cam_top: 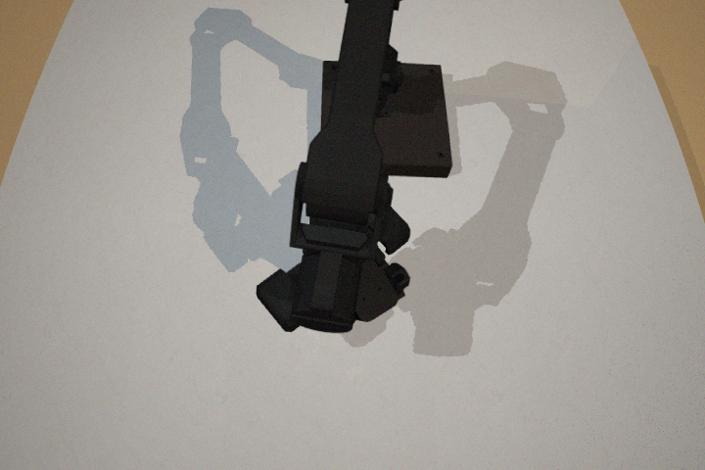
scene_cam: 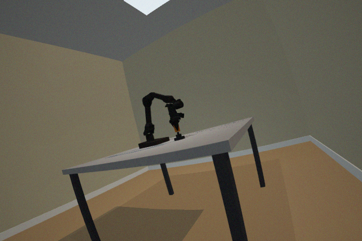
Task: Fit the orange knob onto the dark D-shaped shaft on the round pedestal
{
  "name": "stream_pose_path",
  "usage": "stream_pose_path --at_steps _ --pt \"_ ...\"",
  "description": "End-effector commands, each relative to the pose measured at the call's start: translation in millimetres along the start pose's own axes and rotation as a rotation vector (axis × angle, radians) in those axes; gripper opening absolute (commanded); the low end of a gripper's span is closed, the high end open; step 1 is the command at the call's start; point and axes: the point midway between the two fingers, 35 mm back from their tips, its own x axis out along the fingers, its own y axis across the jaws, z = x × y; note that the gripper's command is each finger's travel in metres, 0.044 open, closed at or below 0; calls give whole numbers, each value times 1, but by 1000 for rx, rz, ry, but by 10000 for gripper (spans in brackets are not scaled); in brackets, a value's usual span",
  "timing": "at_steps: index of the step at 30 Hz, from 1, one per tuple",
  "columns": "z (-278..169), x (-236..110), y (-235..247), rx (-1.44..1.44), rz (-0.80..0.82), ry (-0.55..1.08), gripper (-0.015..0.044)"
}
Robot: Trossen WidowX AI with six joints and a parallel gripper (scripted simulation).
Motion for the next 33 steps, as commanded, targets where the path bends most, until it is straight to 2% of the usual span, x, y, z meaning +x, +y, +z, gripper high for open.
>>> stream_pose_path --at_steps 1,28,33 --pt "0 1 1 -33 0 -3 0" --pt "1 -1 0 -33 0 -3 0" --pt "1 -1 -1 -158 0 -3 0"
